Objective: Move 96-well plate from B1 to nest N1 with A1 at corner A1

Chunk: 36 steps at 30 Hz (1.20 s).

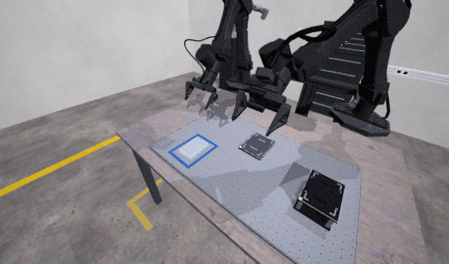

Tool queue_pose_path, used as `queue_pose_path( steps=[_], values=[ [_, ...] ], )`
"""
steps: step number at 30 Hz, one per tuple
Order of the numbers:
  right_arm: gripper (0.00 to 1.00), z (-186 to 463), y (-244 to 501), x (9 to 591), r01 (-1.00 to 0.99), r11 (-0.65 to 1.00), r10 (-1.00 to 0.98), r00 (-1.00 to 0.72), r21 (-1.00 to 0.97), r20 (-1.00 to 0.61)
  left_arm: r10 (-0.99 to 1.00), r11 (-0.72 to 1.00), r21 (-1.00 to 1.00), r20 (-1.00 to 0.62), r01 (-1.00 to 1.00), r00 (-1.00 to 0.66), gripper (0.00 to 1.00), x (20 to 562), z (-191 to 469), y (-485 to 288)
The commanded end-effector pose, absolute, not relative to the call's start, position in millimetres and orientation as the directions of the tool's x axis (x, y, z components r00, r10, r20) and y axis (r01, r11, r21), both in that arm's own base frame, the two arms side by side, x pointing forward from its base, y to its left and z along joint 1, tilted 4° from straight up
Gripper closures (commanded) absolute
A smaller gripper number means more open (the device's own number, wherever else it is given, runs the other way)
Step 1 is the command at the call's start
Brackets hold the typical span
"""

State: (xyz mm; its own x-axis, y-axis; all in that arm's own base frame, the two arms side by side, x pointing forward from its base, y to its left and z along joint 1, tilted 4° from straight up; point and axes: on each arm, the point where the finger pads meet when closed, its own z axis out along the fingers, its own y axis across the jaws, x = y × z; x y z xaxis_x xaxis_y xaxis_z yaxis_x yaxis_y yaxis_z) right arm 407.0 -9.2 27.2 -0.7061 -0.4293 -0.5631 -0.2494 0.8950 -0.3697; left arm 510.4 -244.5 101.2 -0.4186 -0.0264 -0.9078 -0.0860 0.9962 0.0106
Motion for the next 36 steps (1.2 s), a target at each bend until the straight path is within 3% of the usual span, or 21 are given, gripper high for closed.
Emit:
queue_pose_path(
  steps=[1, 16, 27, 36],
  values=[
    [0.0, 37.6, -12.1, 425.2, -0.162, 0.932, -0.344, -0.681, -0.325, -0.646, -0.04, 0.996, -0.064, -0.938, 0.059, -0.344, 0.0, 510.1, 131.8, -274.1],
    [0.0, -56.6, -20.8, 425.0, -0.022, 0.991, -0.095, -0.811, -0.132, -0.578, 0.206, 0.732, -0.055, -0.932, 0.679, -0.299, 0.0, 335.2, 79.6, -369.5],
    [0.0, -71.6, -23.6, 423.8, -0.017, 0.992, -0.085, -0.828, -0.126, -0.554, 0.287, 0.576, -0.051, -0.922, 0.816, -0.26, 0.0, 261.2, 59.0, -371.3],
    [0.0, -68.0, -23.8, 425.4, -0.015, 0.992, -0.085, -0.823, -0.128, -0.561, 0.298, 0.582, -0.054, -0.914, 0.811, -0.275, 0.0, 258.1, 54.8, -368.6]
  ],
)
